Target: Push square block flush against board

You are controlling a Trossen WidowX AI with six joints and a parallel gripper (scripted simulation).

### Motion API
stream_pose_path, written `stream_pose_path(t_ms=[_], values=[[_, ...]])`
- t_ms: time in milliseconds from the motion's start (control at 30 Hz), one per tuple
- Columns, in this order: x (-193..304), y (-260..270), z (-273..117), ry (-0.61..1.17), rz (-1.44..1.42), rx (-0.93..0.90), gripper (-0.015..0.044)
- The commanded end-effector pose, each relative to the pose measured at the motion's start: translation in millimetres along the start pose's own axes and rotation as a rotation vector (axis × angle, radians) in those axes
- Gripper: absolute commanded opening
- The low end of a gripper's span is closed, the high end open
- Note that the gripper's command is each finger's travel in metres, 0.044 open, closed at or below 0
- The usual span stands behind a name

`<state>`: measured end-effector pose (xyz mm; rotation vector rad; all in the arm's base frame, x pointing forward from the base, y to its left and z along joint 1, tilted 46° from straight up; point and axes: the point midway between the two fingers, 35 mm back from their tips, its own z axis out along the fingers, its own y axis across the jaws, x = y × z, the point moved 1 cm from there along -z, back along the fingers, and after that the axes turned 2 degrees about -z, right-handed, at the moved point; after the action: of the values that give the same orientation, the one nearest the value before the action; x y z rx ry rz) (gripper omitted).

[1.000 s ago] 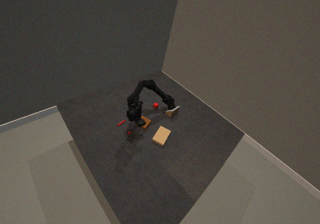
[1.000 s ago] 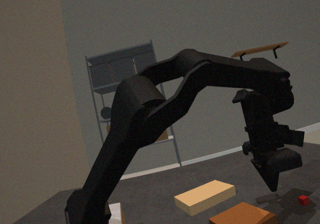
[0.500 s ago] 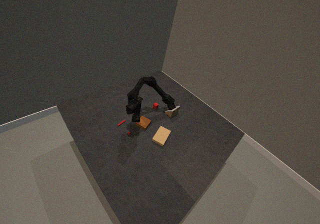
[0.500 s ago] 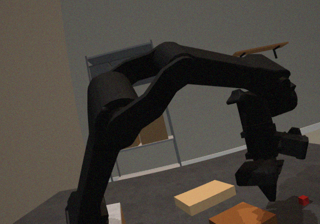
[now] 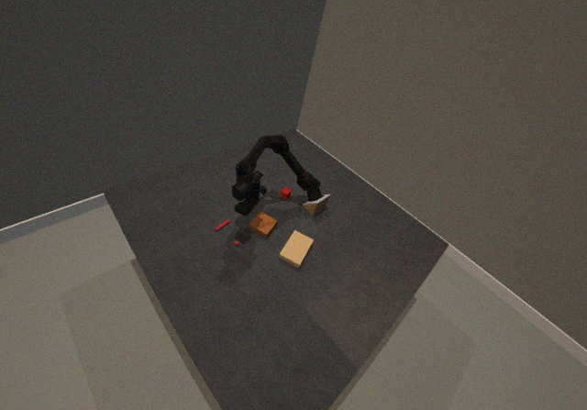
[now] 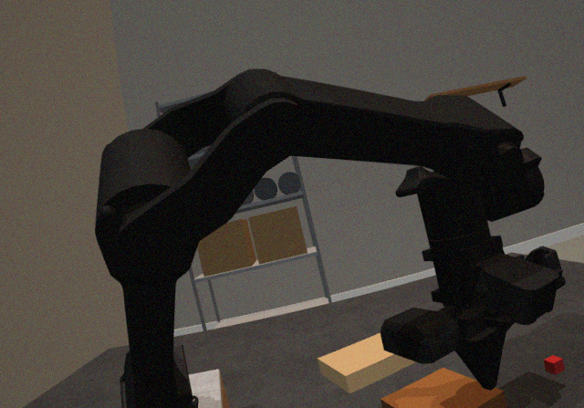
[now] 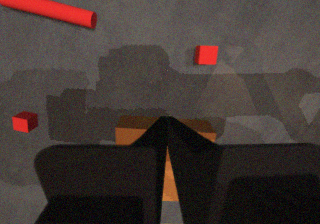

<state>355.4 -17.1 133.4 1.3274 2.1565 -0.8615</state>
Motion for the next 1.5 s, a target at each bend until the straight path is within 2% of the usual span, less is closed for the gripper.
stream_pose_path(t_ms=[0,133,267,333,1467], values=[[-1.0,-5.4,1.2,-0.004,0.062,0.002,0.0],[-1.0,-5.2,3.5,-0.004,0.062,0.002,0.0],[-1.6,-5.2,47.1,-0.006,0.062,0.002,0.0],[-1.7,-6.1,55.9,-0.007,0.062,0.003,0.0],[45.1,3.7,55.9,0.001,0.061,-0.001,0.0]])
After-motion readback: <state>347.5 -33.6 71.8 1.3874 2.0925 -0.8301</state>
